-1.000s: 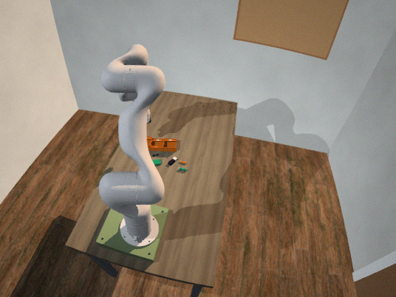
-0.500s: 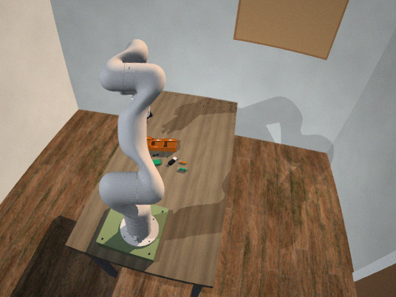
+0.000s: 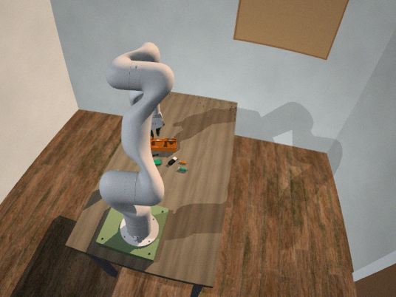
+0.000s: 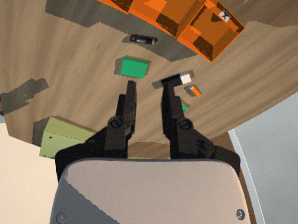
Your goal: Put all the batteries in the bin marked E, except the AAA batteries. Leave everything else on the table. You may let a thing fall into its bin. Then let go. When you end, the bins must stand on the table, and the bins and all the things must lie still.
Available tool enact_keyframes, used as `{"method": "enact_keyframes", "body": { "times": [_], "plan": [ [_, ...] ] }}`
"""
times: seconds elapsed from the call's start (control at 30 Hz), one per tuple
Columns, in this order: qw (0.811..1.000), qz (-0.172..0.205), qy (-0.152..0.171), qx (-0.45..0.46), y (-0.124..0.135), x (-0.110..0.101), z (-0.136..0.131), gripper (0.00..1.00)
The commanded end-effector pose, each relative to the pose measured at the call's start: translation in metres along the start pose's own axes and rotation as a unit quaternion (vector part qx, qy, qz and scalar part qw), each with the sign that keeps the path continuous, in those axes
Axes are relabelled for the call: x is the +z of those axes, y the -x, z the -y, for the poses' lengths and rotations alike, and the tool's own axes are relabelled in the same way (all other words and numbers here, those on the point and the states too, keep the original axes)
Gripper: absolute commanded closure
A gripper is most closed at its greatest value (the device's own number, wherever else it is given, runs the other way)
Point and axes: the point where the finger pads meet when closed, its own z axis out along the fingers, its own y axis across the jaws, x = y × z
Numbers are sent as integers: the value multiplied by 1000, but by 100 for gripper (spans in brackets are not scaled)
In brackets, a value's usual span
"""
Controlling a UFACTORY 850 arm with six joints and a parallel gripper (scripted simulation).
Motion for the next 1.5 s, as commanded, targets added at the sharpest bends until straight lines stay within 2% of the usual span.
{"method": "enact_keyframes", "body": {
  "times": [0.0,0.03,0.27,0.5,0.57,0.6,0.8,0.9,1.03,1.47],
  "plan": [
    [999,-7,-5,-45,15,7,-11,72],
    [996,-7,-4,-92,22,10,-14,72],
    [981,-5,1,-195,69,33,-40,72],
    [951,-3,3,-310,117,55,-66,72],
    [951,-3,3,-310,117,55,-66,72],
    [935,-5,2,-355,124,59,-69,72],
    [903,-15,-6,-429,164,78,-91,72],
    [903,-15,-6,-429,184,88,-102,72],
    [903,-15,-6,-429,190,88,-106,72],
    [903,-15,-6,-429,187,88,-104,72]
  ]
}}
